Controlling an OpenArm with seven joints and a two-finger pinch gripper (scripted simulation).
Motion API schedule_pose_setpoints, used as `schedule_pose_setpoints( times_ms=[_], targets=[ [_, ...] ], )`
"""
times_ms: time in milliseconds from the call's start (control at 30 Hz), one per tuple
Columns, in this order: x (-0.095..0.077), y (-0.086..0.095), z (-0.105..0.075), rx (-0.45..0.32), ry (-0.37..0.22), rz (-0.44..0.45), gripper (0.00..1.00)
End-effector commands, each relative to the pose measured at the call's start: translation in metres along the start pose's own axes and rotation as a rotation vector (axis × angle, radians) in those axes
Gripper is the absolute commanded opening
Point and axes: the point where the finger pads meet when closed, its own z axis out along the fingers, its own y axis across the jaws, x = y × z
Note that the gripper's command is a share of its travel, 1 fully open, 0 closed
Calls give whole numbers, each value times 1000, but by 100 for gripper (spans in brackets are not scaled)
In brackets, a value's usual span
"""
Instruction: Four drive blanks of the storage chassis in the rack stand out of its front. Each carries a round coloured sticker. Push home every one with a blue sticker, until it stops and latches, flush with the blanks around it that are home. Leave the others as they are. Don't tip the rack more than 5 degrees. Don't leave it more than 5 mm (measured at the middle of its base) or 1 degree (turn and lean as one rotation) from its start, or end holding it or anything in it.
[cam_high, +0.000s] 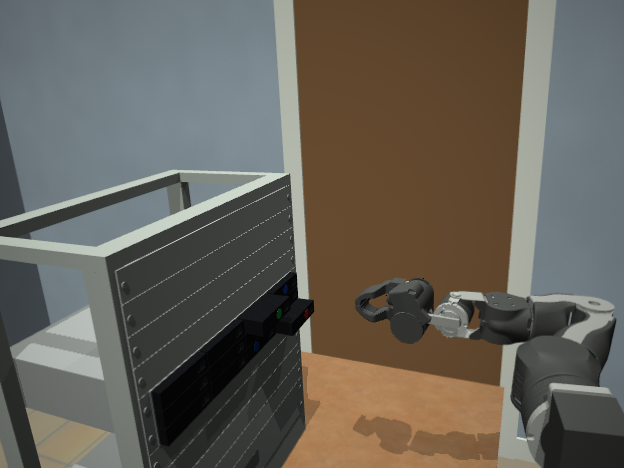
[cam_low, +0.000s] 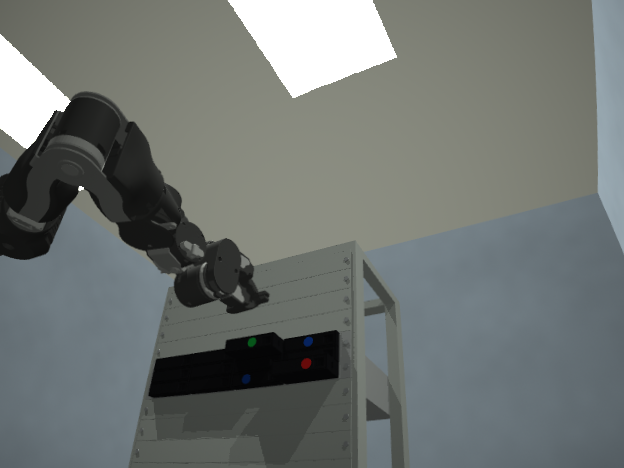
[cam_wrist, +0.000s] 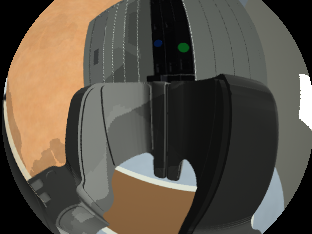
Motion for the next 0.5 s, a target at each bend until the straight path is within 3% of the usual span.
schedule_pose_setpoints(
  times_ms=[0, 167, 300, 467],
  targets=[
    [-17, -5, -65, -11, 102, -6, 0],
    [-11, -5, -69, -10, 99, -2, 0],
    [-22, -6, -78, 20, 6, 2, 0],
    [-24, -7, -81, 78, -55, 5, 0]
  ],
)
